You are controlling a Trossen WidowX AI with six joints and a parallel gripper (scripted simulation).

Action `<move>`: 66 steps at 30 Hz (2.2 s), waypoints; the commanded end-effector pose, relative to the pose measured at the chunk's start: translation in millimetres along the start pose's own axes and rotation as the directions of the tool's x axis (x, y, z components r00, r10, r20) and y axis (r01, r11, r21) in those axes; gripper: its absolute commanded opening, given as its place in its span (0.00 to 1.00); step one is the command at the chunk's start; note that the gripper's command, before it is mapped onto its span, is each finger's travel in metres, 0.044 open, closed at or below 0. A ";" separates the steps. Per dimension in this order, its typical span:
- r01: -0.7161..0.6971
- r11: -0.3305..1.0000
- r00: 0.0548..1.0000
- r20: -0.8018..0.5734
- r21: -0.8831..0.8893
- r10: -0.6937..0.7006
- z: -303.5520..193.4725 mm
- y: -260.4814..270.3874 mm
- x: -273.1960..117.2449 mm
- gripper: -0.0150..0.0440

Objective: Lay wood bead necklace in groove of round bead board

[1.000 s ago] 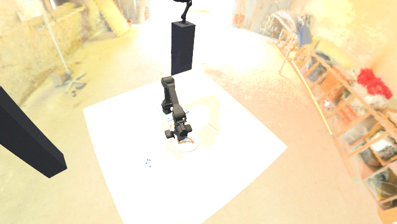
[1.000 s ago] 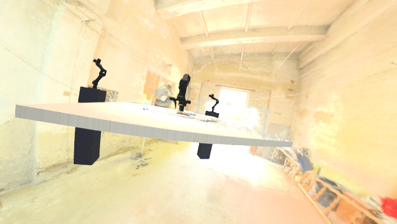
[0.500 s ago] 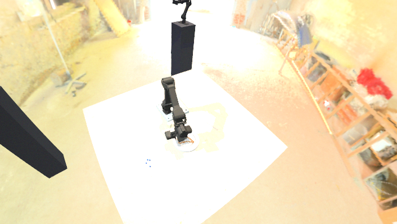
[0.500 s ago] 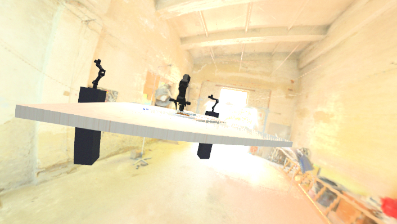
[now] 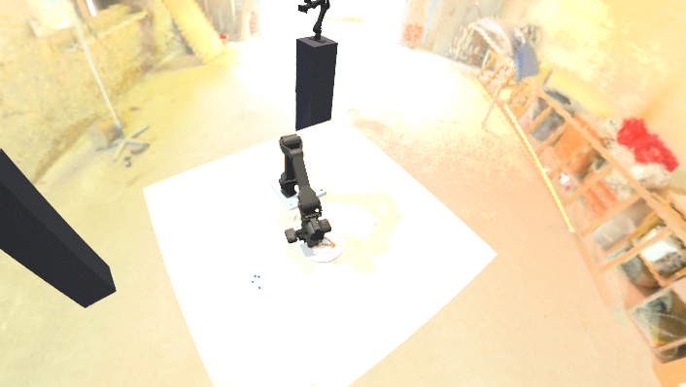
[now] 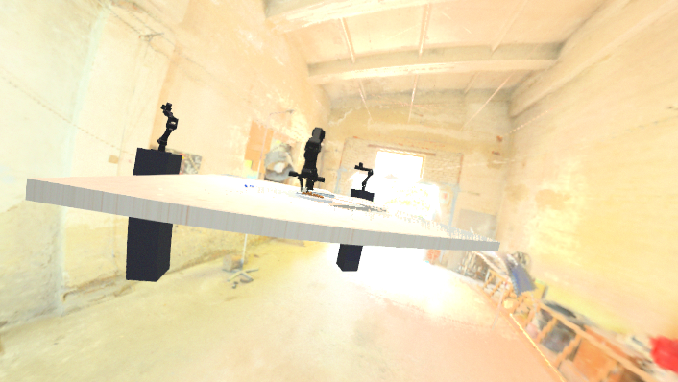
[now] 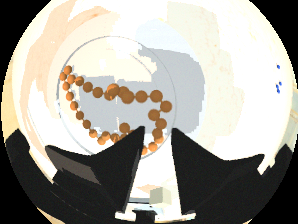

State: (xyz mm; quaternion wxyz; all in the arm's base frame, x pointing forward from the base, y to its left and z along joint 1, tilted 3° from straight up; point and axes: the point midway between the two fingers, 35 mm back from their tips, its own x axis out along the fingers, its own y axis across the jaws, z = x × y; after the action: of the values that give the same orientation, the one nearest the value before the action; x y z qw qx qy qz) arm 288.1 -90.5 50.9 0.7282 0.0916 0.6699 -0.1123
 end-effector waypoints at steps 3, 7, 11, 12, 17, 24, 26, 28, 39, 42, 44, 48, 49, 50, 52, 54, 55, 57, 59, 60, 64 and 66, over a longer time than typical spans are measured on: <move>0.000 1.000 1.000 0.000 0.000 0.000 0.2 0.0 -0.3 0.25; 0.000 1.000 1.000 0.000 0.000 0.000 0.2 0.0 -0.3 0.25; 0.000 1.000 1.000 0.000 0.000 0.000 0.2 0.0 -0.3 0.25; 0.000 1.000 1.000 0.000 0.000 0.000 0.2 0.0 -0.3 0.25; 0.000 1.000 1.000 0.000 0.000 0.000 0.2 0.0 -0.3 0.25; 0.000 1.000 1.000 0.000 0.000 0.000 0.2 0.0 -0.3 0.25; 0.000 1.000 1.000 0.000 0.000 0.000 0.2 0.0 -0.3 0.25; 0.000 1.000 1.000 0.000 0.000 0.000 0.2 0.0 -0.3 0.25; 0.000 1.000 1.000 0.000 0.000 0.000 0.2 0.0 -0.3 0.25; 0.000 1.000 1.000 0.000 0.000 0.000 0.2 0.0 -0.3 0.25; 0.000 1.000 1.000 0.000 0.000 0.000 0.2 0.0 -0.3 0.25; -0.002 1.000 1.000 -0.002 0.004 0.002 -0.8 0.3 -4.2 0.25; -0.003 1.000 1.000 -0.003 0.005 0.003 -1.2 0.4 -5.6 0.25; -0.004 1.000 1.000 -0.003 0.006 0.004 -1.3 0.5 -6.0 0.25; -0.004 1.000 1.000 -0.003 0.006 0.004 -1.3 0.5 -6.0 0.25; -0.004 1.000 1.000 -0.003 0.006 0.004 -1.3 0.5 -6.0 0.25; -0.003 1.000 1.000 -0.003 0.006 0.004 -1.2 0.1 -6.0 0.25; -0.003 1.000 1.000 -0.003 0.006 0.003 -0.5 -3.1 -6.0 0.25; -0.003 1.000 1.000 -0.003 0.006 0.003 0.2 -6.3 -6.0 0.25; -0.003 1.000 1.000 -0.003 0.006 0.003 0.3 -6.7 -6.0 0.25; -0.003 1.000 1.000 -0.003 0.006 0.003 0.3 -6.7 -3.7 0.25; -0.003 1.000 1.000 -0.003 0.006 0.003 0.3 -6.7 -0.4 0.25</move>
State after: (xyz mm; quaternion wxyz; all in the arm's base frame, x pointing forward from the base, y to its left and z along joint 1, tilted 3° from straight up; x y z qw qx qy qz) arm 285.3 -96.8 54.8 0.7257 0.0953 0.6714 -0.1164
